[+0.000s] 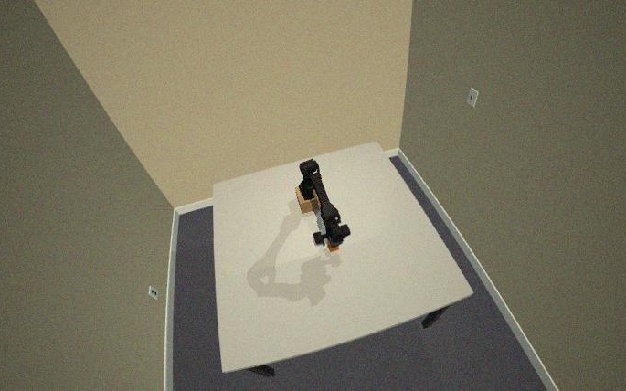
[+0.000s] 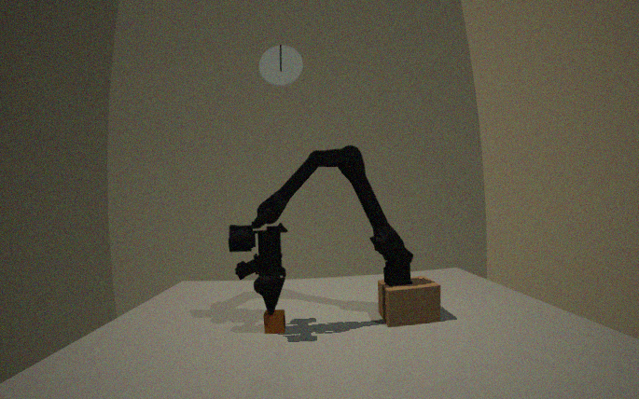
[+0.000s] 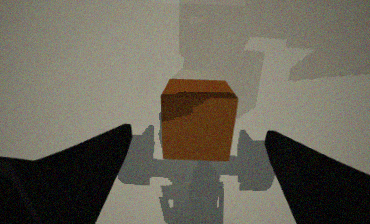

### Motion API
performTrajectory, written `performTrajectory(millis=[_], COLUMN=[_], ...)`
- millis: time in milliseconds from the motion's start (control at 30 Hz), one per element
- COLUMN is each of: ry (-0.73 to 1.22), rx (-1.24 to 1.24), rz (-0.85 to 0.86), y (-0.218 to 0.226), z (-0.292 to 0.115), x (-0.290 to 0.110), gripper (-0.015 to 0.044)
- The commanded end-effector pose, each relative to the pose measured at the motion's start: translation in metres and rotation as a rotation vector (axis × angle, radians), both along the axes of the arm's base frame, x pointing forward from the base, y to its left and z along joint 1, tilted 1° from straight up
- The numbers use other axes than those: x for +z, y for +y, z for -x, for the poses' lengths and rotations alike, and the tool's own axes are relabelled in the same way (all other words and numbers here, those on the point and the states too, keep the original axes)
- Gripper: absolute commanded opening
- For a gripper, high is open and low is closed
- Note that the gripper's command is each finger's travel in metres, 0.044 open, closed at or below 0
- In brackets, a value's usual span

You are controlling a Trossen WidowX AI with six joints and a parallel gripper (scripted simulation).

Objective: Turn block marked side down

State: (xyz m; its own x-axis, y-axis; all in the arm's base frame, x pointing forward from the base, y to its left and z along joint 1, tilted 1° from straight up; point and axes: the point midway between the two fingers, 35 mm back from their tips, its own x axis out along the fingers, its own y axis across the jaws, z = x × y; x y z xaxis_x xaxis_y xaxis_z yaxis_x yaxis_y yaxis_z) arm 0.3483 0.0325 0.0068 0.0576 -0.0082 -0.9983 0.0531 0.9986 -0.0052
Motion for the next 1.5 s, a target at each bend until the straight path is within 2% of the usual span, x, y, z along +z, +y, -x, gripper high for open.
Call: performTrajectory(millis=[0, 433, 700, 1333, 1467], ry=[0.011, 0.011, 0.011, 0.011, 0.011], rx=[0.006, 0.006, 0.006, 0.006, 0.006], rz=[-0.003, -0.003, -0.003, -0.003, -0.003], y=[0.000, 0.000, 0.000, 0.000, 0.000], z=[0.001, 0.001, 0.001, 0.001, 0.002], x=[-0.011, -0.029, -0.029, -0.029, -0.010], gripper=[0.0440, 0.0440, 0.0230, 0.0103, 0.0000])
